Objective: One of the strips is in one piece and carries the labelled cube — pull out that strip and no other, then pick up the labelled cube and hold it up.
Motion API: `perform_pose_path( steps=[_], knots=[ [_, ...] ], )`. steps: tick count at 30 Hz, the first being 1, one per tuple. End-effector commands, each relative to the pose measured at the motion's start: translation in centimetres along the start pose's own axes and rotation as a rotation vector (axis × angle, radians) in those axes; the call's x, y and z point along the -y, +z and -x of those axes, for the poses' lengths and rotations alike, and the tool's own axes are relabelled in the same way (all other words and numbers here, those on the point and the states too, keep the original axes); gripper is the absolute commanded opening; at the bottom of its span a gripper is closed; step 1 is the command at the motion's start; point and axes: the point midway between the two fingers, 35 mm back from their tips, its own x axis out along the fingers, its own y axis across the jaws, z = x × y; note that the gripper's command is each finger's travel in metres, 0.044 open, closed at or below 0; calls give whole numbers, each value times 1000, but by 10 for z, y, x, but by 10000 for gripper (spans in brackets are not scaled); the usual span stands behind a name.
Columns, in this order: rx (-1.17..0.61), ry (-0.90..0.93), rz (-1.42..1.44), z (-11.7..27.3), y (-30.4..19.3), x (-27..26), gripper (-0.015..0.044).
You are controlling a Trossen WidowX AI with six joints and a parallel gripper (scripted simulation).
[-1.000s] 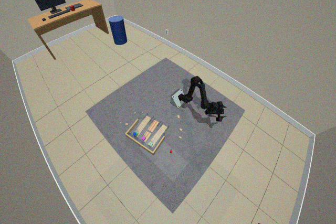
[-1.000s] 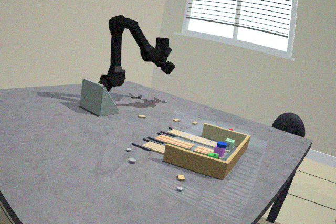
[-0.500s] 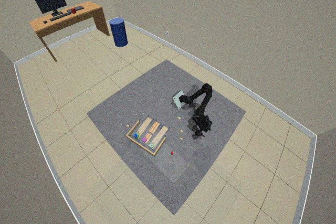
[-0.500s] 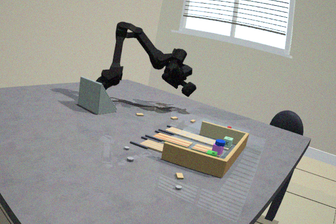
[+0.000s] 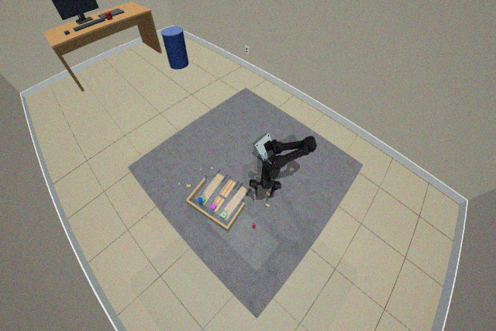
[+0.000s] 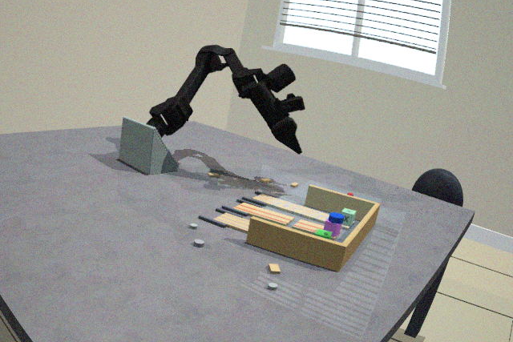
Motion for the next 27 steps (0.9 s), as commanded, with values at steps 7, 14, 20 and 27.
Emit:
perform_pose_path(
  steps=[7, 14, 20, 27],
  knots=[
    [95, -354, -306, 98, -27, 126, 400],
    [173, -496, -467, 157, -52, 165, 400],
    [173, -496, -467, 157, -52, 165, 400],
    [173, -496, -467, 157, -52, 165, 400]
  ],
)
